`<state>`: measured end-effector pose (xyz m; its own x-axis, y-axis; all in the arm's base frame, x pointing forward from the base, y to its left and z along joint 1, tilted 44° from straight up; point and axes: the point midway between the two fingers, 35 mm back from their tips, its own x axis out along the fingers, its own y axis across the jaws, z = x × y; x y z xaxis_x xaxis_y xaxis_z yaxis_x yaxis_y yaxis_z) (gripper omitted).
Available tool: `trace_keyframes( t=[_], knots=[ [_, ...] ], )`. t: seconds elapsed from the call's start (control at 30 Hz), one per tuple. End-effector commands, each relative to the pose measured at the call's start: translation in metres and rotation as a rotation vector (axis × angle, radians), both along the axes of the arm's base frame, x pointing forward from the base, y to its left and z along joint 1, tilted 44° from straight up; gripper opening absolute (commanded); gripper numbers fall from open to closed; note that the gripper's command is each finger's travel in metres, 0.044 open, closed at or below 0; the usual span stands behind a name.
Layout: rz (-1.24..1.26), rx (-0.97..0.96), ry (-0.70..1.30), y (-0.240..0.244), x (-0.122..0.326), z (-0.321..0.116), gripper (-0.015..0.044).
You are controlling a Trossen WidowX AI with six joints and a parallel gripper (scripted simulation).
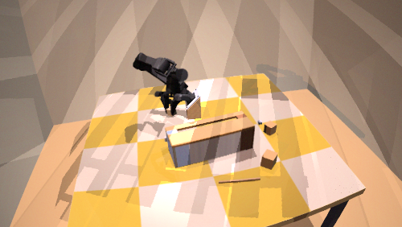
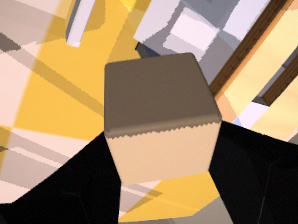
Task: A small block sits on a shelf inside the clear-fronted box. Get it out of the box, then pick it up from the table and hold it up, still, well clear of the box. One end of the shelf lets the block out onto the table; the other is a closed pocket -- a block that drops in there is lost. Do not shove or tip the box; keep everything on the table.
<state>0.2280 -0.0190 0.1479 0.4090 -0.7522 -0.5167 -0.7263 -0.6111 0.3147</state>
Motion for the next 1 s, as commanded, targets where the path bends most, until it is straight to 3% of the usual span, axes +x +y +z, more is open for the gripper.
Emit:
trace_keyframes(
  t=[0.0, 0.23, 0.97],
  knots=[
    [0.081, -0.068, 0.086, 0.0038, 0.002, 0.0057, 0.0],
    [0.218, -0.195, 0.267, 0.0076, 0.0015, 0.0102, 0.0],
    [0.222, -0.199, 0.272, 0.0077, 0.0014, 0.0103, 0.0]
  ],
)
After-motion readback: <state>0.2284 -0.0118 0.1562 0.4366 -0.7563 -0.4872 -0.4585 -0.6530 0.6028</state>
